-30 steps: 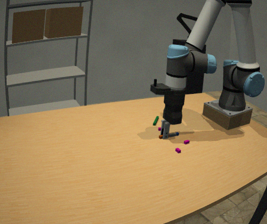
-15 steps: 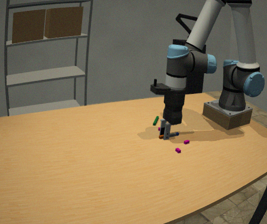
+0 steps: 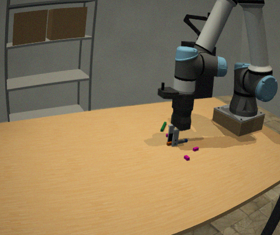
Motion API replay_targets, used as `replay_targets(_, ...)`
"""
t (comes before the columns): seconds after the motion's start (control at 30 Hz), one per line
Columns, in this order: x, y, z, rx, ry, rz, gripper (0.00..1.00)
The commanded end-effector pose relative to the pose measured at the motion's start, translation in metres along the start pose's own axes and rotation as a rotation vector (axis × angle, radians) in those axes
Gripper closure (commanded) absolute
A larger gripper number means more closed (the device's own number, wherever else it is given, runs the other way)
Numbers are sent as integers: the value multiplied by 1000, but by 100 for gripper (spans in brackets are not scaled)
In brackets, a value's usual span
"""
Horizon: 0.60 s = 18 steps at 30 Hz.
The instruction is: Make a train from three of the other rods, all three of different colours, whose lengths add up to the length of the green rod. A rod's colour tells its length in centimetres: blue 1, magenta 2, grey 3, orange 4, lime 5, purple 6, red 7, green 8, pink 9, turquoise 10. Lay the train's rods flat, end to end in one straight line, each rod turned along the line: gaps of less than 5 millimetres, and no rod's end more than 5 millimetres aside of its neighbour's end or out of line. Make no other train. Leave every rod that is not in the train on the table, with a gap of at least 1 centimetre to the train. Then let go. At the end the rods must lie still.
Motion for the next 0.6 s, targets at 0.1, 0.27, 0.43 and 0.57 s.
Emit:
replay_targets(0.1, -13, 0, 0, 0, 2, 0, 46)
replay_targets(0.27, -29, 0, 0, 0, 2, 0, 46)
replay_targets(0.43, -52, 0, 0, 0, 2, 0, 46)
replay_targets(0.57, -70, 0, 0, 0, 2, 0, 46)
Point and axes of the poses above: the point where the finger pads meet when closed, its own x axis out along the fingers, its own y axis across the jaws, z = x × y, the point moved 6 cm from there along -x, back along the fingers, and after that the axes turned 7 degrees about x, right-handed, at the moved point
